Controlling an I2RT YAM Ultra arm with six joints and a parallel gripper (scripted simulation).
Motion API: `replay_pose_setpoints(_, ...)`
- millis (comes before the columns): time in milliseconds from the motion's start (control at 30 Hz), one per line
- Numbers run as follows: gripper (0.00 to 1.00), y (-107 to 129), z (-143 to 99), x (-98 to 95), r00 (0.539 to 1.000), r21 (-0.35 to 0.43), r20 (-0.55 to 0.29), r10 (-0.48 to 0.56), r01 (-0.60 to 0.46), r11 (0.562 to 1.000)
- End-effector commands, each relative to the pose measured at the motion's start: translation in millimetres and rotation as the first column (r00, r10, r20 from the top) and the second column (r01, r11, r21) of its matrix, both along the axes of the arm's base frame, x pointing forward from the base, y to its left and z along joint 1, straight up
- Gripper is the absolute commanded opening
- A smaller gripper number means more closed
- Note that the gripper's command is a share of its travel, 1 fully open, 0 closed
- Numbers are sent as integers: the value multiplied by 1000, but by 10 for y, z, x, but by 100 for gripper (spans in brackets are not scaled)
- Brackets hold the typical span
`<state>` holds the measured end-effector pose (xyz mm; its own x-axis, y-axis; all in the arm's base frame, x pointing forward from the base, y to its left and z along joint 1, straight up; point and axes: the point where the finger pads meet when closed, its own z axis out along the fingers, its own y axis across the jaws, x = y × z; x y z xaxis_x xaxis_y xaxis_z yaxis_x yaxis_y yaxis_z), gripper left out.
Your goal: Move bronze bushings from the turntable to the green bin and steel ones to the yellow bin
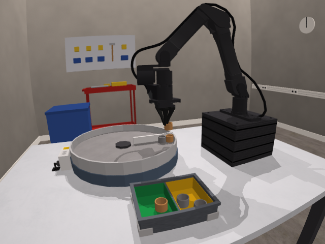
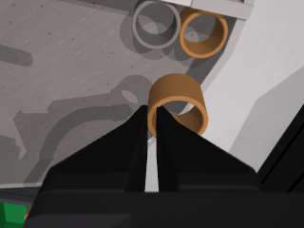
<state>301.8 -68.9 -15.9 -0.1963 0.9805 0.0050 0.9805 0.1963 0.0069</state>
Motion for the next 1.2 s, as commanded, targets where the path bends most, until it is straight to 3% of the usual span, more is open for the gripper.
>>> replay_pose_setpoints(0,0,2,44,81,999,-14,5,32,-31,999)
replay_pose_setpoints(333,0,16,57,138,995,-15,5,97,-97,995)
replay_pose_setpoints(600,0,100,63,255,970,-15,0,242,-242,970)
replay_pose_setpoints(800,0,182,84,386,920,-16,-2,393,-393,920)
replay_pose_setpoints(867,0,182,84,386,920,-16,-2,393,-393,920)
replay_pose_setpoints(1033,0,275,104,517,842,-17,-3,540,-540,842)
replay_pose_setpoints(1167,0,369,120,633,749,-17,-4,663,-663,749)
